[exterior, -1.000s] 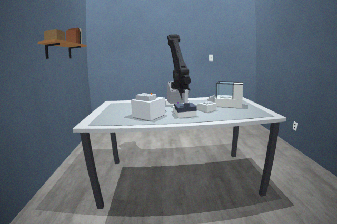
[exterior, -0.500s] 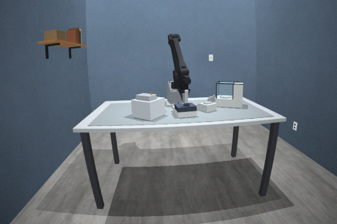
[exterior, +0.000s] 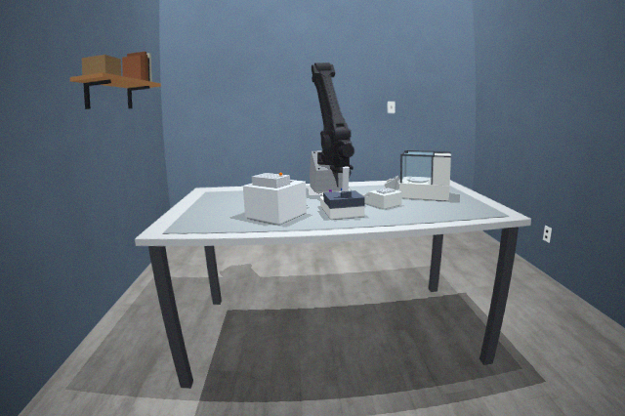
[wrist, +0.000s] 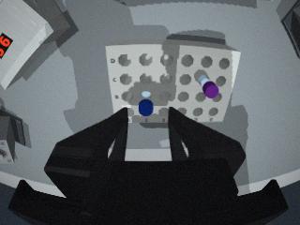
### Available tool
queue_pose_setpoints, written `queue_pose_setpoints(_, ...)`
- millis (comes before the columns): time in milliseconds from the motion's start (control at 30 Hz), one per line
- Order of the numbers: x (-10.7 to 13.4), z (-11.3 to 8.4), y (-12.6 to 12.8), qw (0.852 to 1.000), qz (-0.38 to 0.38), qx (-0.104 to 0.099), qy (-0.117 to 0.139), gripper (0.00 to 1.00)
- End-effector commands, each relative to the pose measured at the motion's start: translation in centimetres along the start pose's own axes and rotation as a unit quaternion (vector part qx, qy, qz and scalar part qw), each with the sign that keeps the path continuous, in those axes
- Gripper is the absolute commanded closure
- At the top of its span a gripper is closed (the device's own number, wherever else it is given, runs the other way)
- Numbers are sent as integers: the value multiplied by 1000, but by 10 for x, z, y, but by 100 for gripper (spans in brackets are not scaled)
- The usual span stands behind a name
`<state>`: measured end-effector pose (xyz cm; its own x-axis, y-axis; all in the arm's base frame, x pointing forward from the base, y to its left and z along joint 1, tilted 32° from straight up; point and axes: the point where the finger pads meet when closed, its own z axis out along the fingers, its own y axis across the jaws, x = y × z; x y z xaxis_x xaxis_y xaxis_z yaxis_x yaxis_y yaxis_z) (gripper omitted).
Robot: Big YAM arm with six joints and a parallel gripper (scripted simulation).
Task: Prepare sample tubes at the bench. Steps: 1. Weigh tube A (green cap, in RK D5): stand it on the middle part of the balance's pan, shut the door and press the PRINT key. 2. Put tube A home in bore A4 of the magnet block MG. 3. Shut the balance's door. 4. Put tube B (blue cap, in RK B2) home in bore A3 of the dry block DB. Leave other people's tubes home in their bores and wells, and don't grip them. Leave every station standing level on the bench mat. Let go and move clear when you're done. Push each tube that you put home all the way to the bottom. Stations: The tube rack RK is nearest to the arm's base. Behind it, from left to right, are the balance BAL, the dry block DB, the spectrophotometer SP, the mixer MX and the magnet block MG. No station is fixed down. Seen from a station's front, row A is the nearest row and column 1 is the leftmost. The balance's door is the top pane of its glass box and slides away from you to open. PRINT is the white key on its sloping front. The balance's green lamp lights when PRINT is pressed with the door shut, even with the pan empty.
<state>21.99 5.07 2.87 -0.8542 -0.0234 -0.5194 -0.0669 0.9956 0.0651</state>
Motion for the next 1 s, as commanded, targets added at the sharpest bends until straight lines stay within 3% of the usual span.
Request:
queue_pose_setpoints(0, -10, -3, 2, 1000, 0, -3, -11, 64)
queue_pose_setpoints(967, -2, 9, -2, 1000, -1, 0, -3, 64)
